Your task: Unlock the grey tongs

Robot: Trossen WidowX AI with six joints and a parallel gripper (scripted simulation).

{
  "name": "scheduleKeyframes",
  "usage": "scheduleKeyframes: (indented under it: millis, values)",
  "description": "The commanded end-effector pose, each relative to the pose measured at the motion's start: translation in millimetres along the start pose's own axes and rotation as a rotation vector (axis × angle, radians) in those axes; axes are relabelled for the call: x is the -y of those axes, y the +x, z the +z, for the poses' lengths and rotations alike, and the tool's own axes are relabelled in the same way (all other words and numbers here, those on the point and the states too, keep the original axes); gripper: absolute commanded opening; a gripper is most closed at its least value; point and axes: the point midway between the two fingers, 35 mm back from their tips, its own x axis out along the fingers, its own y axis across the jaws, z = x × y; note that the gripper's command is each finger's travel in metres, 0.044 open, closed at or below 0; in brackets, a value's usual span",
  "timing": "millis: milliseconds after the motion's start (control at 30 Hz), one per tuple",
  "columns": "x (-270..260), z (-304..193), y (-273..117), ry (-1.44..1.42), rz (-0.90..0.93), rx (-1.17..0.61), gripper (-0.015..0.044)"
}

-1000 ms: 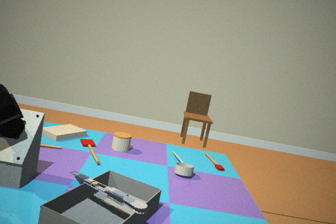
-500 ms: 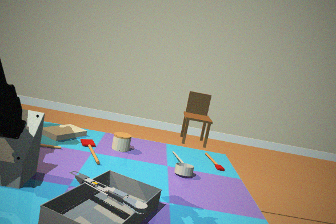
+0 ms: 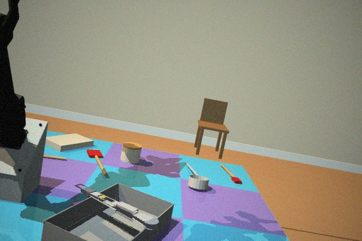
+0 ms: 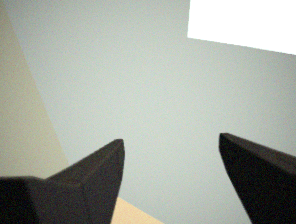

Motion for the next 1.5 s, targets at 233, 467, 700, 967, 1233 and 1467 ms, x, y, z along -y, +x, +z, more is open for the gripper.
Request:
scheduleKeyframes:
  millis: [233,467,700,967,1233,1467]
  values:
    - [-35,-104,-13,-0.19,0.17,-0.189,0.026]
    - [-66,-208,-52,-0.379,0.384,-0.358,0.026]
    - [-92,-309,-125,-0.537,0.657,-0.512,0.026]
    - [-117,-394,-239,-0.632,1.019,-0.632,0.026]
    - [-133,-436,-374,-0.634,1.407,-0.663,0.026]
    - [-143,-431,-493,-0.526,1.721,-0.605,0.026]
